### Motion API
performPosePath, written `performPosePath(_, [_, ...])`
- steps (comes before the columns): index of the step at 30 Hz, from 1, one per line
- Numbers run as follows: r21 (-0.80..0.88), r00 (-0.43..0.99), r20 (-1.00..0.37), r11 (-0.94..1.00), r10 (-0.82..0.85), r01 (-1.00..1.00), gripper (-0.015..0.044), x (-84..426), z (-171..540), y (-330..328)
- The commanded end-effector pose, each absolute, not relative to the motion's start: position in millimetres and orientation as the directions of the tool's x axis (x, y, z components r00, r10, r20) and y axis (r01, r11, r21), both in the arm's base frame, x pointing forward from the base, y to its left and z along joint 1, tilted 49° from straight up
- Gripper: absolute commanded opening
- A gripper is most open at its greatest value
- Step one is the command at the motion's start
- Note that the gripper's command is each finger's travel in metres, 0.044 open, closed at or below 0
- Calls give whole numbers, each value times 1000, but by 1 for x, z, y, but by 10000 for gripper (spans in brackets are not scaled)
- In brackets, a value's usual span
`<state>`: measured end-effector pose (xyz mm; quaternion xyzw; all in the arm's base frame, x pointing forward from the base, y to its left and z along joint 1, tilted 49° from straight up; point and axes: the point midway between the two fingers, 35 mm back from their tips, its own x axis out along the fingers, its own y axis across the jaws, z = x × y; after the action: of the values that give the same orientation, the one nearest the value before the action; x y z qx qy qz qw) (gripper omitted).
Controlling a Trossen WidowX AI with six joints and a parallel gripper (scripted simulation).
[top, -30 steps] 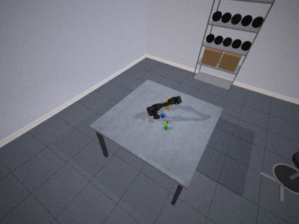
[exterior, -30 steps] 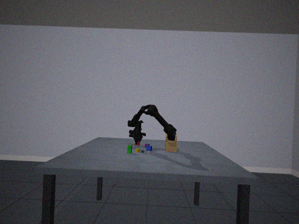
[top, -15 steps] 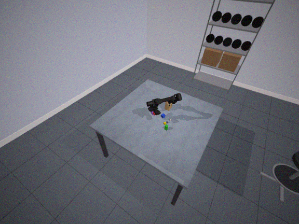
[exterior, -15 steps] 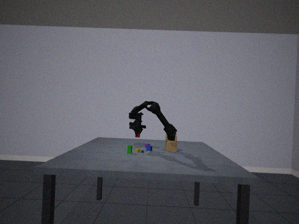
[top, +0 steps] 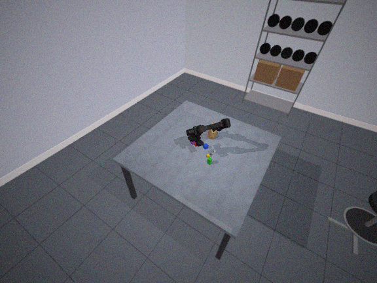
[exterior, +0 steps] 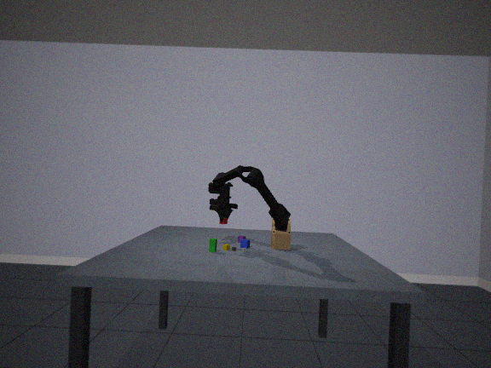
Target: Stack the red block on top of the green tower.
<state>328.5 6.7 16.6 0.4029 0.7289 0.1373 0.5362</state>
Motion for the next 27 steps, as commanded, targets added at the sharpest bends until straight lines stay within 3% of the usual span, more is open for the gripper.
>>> performPosePath(1, [636,-94,-675,642,732,428,0,341,43,30])
performPosePath(17, [650,-98,-658,629,746,426,0,342,148,126])
performPosePath(27, [651,-99,-657,629,747,426,0,339,135,144])
